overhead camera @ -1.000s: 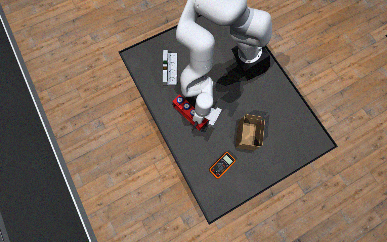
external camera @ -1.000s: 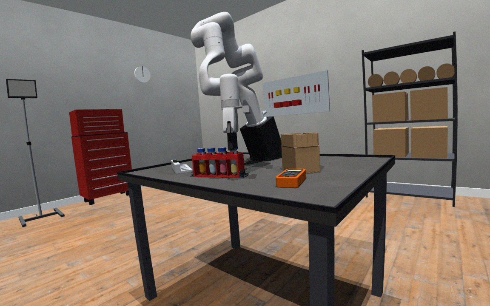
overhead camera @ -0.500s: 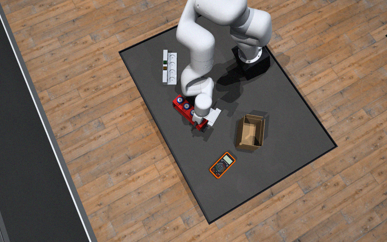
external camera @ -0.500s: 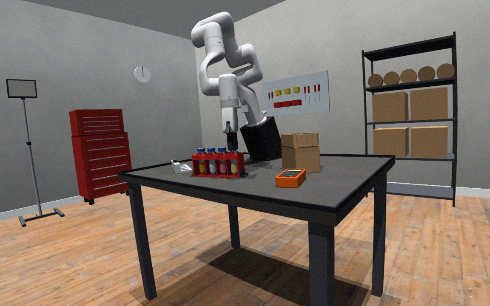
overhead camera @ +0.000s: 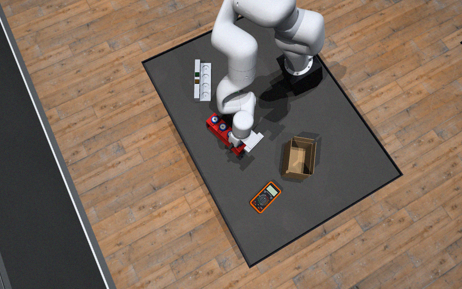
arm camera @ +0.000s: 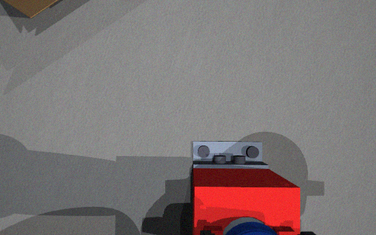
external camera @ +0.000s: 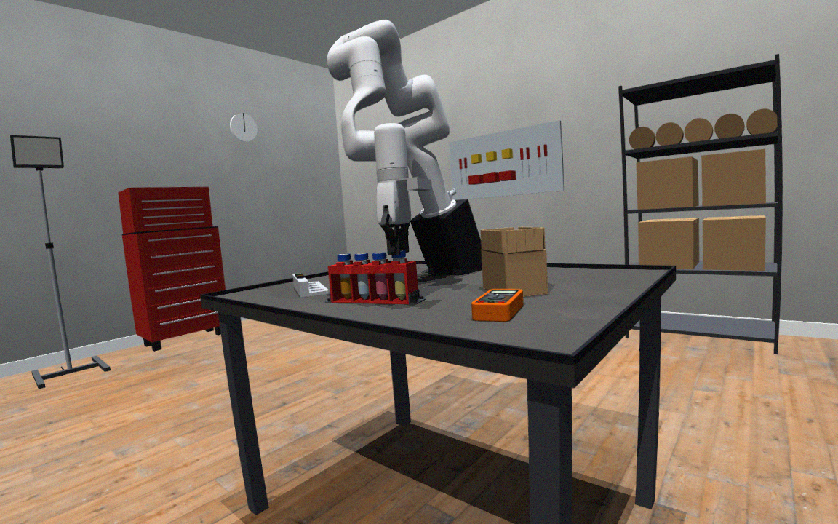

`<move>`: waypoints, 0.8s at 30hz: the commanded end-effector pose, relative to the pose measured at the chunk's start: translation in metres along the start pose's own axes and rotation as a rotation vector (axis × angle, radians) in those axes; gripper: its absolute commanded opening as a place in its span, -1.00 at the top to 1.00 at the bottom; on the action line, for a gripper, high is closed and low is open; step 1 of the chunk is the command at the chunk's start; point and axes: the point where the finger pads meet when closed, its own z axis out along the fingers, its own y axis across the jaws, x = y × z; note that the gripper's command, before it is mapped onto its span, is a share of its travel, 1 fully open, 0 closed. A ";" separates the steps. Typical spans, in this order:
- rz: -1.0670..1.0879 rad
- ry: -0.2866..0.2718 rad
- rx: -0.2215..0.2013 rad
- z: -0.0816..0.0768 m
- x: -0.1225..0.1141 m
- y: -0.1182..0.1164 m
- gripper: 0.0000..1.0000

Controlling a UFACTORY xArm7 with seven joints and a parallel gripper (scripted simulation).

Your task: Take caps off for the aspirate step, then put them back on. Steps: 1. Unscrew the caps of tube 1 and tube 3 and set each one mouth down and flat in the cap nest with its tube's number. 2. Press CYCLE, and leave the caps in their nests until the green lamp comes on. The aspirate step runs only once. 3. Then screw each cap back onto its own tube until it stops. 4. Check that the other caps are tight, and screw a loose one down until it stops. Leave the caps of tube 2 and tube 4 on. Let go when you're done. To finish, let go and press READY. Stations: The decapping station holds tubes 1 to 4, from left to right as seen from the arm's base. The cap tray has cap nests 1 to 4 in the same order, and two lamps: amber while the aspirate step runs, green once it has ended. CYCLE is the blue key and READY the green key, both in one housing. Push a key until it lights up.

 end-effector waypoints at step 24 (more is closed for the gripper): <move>0.000 0.001 -0.003 -0.013 0.000 0.001 1.00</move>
